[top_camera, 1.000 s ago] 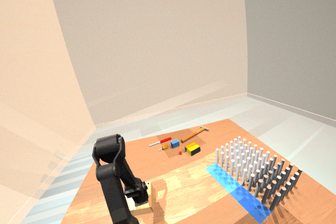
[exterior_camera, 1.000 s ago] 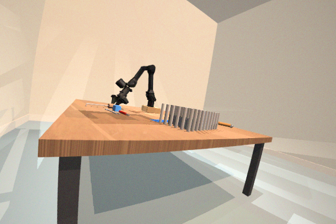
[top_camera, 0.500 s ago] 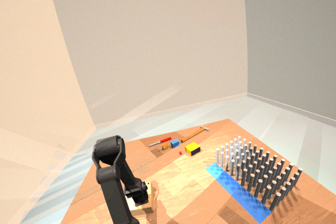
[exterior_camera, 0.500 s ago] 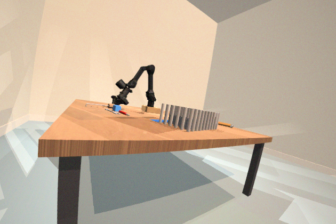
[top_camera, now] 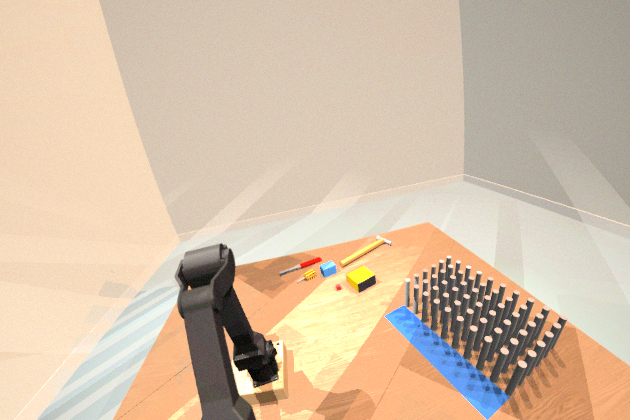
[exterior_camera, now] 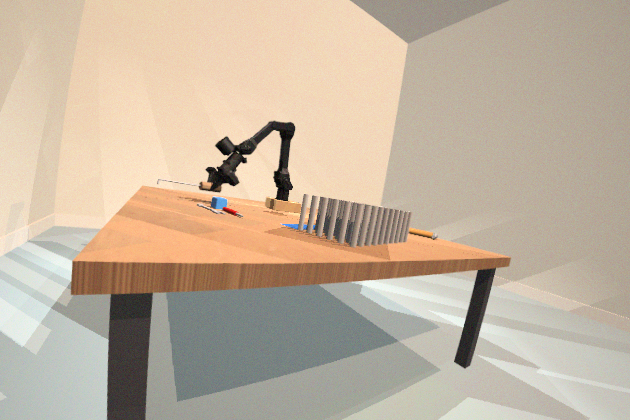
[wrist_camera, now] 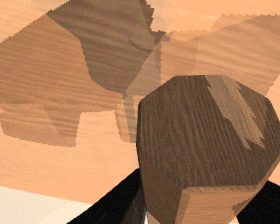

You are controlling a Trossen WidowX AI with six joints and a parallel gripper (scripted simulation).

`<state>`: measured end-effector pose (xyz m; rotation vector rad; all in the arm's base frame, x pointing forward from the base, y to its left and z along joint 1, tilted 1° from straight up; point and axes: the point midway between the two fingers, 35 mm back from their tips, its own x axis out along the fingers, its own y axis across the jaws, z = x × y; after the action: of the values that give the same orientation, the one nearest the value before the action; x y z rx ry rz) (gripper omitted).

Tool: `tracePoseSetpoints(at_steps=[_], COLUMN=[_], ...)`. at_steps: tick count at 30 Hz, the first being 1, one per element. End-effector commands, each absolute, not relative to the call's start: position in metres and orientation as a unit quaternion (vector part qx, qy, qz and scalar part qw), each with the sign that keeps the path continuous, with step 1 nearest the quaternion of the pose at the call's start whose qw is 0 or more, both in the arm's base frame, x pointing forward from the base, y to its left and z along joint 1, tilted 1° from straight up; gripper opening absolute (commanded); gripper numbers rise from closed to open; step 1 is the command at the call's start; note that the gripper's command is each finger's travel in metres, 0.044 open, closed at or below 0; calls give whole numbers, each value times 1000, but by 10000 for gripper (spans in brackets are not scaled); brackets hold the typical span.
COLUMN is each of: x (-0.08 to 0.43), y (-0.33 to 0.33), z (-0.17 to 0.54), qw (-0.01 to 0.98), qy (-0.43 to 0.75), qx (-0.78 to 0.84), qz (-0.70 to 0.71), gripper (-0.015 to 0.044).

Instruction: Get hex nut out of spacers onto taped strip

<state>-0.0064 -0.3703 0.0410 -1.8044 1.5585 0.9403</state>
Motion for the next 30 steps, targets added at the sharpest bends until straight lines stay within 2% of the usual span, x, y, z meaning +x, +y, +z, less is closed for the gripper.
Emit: tracePoseSetpoints(at_steps=[1,13,19,30], x=[-7,-6,-5,64], y=[-374,-352,-350,-328], z=[74,156,160,162], qw=[283,305,305,251], qy=[584,577,575,469], qx=[-677,-674,-675,-749], qz=[347,346,347,394], gripper=[0,0,0,0])
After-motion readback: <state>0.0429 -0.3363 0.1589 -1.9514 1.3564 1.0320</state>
